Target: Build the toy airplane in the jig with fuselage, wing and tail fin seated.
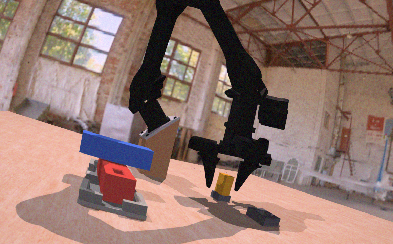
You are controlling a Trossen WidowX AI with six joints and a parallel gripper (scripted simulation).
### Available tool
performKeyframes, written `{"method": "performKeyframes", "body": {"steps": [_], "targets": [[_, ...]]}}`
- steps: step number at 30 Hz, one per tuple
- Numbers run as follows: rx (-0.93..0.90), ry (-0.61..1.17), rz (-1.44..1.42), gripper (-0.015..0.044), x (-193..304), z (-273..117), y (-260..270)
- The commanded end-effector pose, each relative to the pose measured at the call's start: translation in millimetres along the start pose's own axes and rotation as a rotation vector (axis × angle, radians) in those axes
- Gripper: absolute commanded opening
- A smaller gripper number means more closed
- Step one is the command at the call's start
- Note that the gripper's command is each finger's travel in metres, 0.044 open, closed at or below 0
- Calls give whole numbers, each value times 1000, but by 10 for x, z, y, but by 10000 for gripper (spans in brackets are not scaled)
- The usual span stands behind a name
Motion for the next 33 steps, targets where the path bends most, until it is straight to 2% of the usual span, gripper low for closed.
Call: {"method": "performKeyframes", "body": {"steps": [1,8,15,33], "targets": [[2,-3,-3,230,-1,5,-1],[2,-3,-3,46,-1,5,-1],[2,-3,-3,0,-1,5,-1],[-2,7,-5,0,-70,-356,22]]}}
Point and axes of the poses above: the point midway between the two fingers, 35 mm back from their tips, its own z axis out along the fingers, its own y axis across the jaws, x = y × z, the point moved 10 cm from there along -z, back along the fingers, and after that the axes turned 11 degrees about -z, right-handed, at the moved point
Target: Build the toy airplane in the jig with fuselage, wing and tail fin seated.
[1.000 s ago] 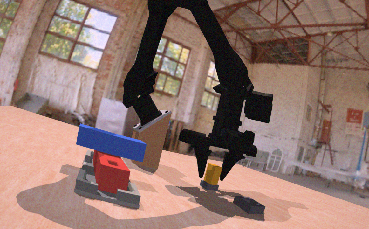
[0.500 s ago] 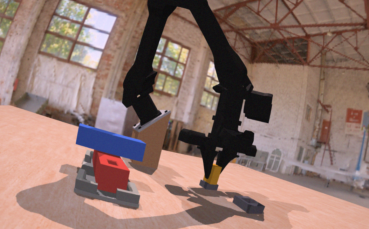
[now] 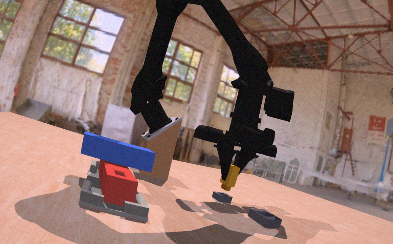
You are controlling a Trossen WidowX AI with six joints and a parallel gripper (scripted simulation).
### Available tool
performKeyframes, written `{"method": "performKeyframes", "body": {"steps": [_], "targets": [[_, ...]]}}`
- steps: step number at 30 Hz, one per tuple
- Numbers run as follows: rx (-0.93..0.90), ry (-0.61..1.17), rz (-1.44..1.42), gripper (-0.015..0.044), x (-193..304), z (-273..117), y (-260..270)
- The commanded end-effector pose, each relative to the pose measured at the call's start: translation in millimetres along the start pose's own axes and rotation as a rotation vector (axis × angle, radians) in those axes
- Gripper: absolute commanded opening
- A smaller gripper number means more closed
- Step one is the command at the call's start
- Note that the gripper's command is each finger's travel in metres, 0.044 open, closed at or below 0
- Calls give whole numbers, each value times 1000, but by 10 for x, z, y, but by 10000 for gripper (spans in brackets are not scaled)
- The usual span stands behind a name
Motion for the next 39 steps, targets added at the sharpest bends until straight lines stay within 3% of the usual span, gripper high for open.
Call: {"method": "performKeyframes", "body": {"steps": [1,31,39], "targets": [[-9,-8,4,0,-21,-143,18],[-10,-17,4,0,59,-1062,-2],[-19,-15,3,0,4,-1081,-65]]}}
Point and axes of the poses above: the point midway between the two fingers, 35 mm back from their tips, its own z axis out along the fingers, its own y axis across the jaws, x = y × z, the point moved 10 cm from there along -z, back along the fingers, and after that the axes turned 11 degrees about -z, right-handed, at the moved point
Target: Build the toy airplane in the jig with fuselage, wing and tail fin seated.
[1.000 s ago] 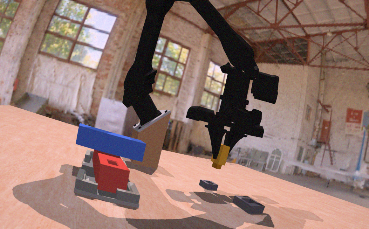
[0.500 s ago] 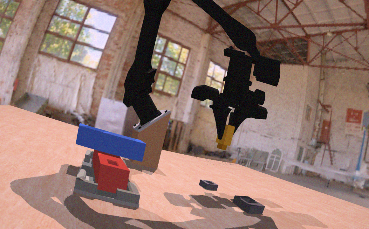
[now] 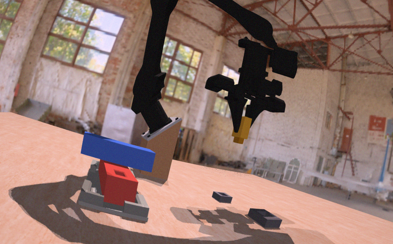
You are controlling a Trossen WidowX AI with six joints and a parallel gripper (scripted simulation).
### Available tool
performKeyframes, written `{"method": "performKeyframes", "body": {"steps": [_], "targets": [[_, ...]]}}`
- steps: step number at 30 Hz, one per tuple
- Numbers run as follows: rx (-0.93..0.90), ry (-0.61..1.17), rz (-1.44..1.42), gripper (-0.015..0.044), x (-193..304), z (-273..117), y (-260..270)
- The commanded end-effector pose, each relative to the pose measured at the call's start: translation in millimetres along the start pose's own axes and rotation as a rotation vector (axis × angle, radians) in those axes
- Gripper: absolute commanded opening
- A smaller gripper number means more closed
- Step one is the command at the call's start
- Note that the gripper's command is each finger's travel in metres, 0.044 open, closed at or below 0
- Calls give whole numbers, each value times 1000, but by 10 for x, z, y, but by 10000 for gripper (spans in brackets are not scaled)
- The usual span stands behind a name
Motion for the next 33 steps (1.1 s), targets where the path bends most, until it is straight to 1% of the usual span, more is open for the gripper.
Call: {"method": "performKeyframes", "body": {"steps": [1,33], "targets": [[-13,1,1,0,-61,-20,-64],[-67,-6,-26,0,-544,58,-733]]}}
Point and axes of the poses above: the point midway between the two fingers, 35 mm back from their tips, its own z axis out along the fingers, its own y axis across the jaws, x = y × z, the point moved 10 cm from there along -z, back along the fingers, and after that the axes turned 11 degrees about -z, right-handed, at the moved point
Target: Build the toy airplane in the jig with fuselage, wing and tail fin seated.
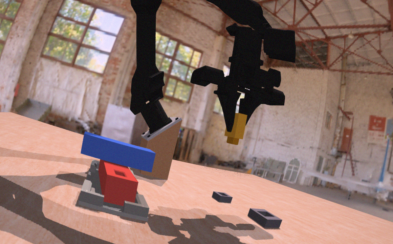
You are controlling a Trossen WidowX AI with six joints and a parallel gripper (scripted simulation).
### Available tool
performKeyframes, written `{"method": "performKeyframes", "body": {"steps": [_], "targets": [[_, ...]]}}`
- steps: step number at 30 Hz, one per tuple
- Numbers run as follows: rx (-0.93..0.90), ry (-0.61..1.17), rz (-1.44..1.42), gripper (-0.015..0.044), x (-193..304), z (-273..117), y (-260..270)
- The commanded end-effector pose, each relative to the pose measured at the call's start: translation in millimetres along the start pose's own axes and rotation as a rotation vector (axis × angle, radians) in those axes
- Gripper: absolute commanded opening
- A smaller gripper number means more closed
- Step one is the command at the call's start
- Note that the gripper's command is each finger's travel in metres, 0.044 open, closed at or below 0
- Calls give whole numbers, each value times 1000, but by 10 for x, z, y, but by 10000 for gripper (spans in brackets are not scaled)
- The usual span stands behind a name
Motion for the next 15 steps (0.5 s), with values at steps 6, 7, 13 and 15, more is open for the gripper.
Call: {"method": "performKeyframes", "body": {"steps": [6,7,13,15], "targets": [[-9,-11,-9,0,-113,11,-224],[-9,-12,-11,0,-125,14,-249],[-12,-15,-15,0,-189,33,-404],[-15,-15,-12,0,-206,39,-451]]}}
Point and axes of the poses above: the point midway between the two fingers, 35 mm back from their tips, its own z axis out along the fingers, its own y axis across the jaws, x = y × z, the point moved 10 cm from there along -z, back along the fingers, and after that the axes turned 11 degrees about -z, right-handed, at the moved point
